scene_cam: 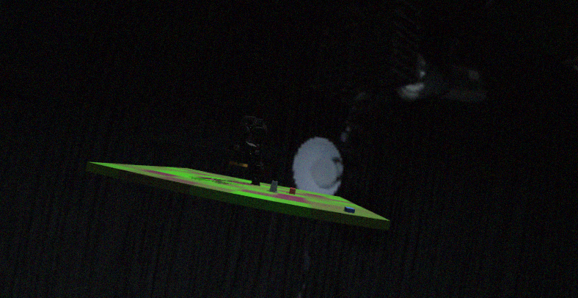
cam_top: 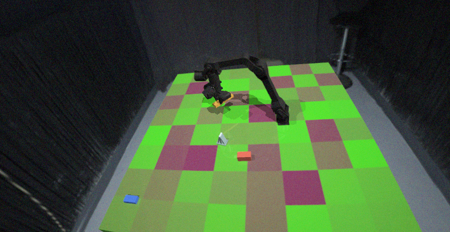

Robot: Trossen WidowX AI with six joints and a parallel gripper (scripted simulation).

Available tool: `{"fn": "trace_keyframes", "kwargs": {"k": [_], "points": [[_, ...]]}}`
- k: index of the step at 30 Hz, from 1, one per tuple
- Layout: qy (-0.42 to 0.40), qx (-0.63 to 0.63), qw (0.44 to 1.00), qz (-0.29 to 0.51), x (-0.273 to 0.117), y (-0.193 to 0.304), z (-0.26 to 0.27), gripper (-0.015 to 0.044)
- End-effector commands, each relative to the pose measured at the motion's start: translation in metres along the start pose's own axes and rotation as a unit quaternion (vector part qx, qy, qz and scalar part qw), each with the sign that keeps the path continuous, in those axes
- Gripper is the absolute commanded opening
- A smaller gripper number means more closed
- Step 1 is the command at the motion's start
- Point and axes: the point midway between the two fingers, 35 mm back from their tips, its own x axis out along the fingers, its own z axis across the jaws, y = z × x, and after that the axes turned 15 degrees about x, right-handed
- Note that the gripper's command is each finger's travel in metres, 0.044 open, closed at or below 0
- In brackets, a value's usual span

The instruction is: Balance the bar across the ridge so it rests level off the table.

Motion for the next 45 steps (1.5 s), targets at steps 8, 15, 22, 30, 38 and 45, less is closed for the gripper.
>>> {"fn": "trace_keyframes", "kwargs": {"k": [8, 15, 22, 30, 38, 45], "points": [[0.0, 0.099, 0.995, -0.001, -0.001, -0.028, 0.028, 0.0], [-0.001, 0.164, 0.986, -0.001, -0.002, -0.045, 0.048, 0.0], [-0.002, 0.23, 0.973, -0.002, -0.002, -0.06, 0.07, 0.0], [-0.004, 0.307, 0.952, -0.002, -0.003, -0.076, 0.096, 0.0], [-0.005, 0.384, 0.923, -0.002, -0.003, -0.09, 0.123, 0.0], [-0.007, 0.457, 0.889, -0.001, -0.004, -0.1, 0.148, 0.0]]}}
